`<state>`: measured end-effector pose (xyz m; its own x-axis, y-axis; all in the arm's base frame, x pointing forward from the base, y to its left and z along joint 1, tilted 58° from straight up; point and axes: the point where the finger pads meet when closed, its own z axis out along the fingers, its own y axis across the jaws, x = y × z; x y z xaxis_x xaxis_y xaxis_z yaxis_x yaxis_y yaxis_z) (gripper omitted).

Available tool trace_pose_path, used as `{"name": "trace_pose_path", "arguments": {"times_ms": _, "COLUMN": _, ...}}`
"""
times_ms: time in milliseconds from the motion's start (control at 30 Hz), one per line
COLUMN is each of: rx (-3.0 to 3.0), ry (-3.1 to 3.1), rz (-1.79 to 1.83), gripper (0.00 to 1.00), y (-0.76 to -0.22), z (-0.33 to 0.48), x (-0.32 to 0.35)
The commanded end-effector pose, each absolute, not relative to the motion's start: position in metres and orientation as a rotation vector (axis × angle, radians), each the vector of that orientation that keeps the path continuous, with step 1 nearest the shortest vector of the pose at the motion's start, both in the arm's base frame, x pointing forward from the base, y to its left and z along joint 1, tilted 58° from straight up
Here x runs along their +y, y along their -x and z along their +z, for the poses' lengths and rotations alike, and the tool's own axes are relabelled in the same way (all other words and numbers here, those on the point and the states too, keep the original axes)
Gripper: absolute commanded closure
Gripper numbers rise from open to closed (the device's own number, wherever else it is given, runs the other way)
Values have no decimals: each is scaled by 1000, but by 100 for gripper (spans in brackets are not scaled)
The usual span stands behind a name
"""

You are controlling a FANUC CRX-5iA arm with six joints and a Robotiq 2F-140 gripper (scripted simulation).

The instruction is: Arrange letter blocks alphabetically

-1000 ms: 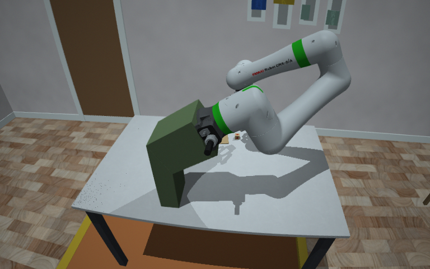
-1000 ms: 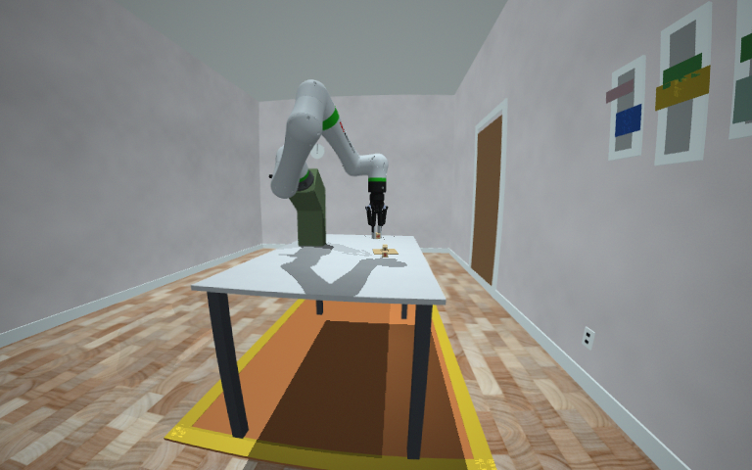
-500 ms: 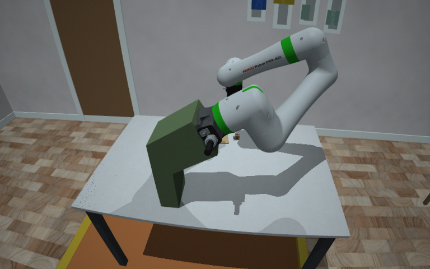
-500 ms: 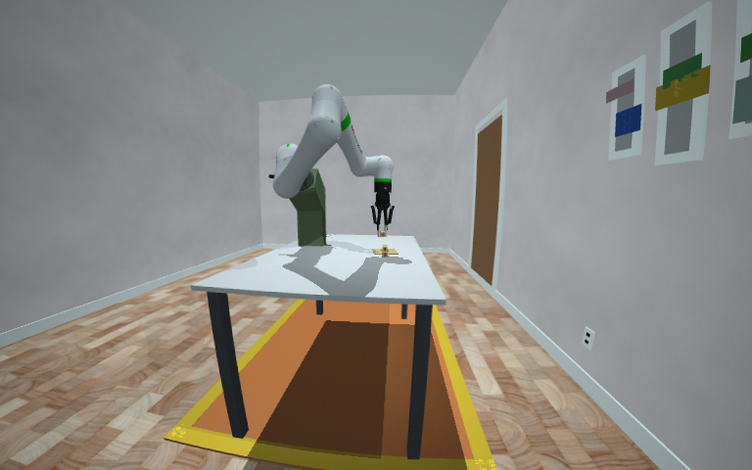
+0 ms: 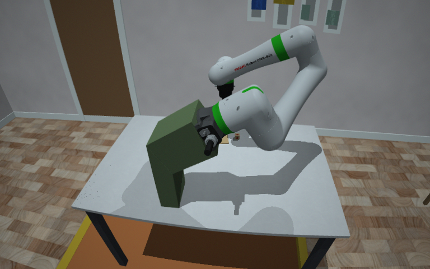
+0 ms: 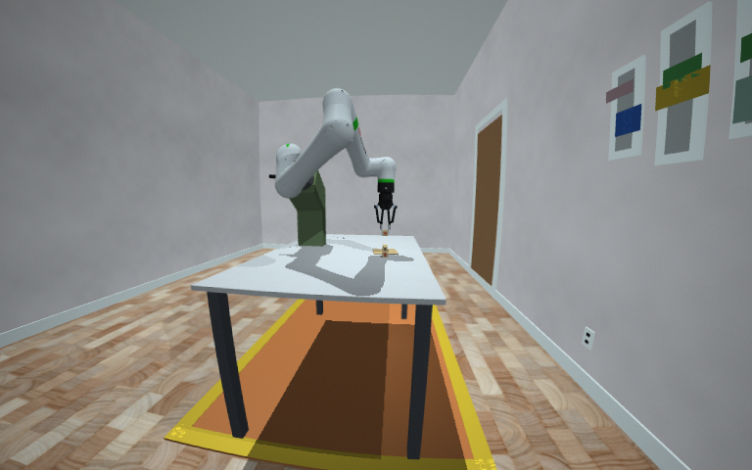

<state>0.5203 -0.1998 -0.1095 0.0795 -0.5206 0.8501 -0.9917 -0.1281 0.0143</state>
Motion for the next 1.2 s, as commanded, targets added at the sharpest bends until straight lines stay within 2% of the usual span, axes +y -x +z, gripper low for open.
{"name": "trace_pose_path", "arguments": {"times_ms": 0, "rx": -1508, "ry": -1722, "rz": 951, "gripper": 84, "y": -521, "z": -110, "x": -199}}
{"name": "trace_pose_path", "arguments": {"times_ms": 500, "rx": -1508, "ry": -1722, "rz": 952, "gripper": 84, "y": -521, "z": -114, "x": -205}}
{"name": "trace_pose_path", "arguments": {"times_ms": 1167, "rx": -1508, "ry": -1722, "rz": 952, "gripper": 84, "y": -530, "z": -154, "x": -269}}
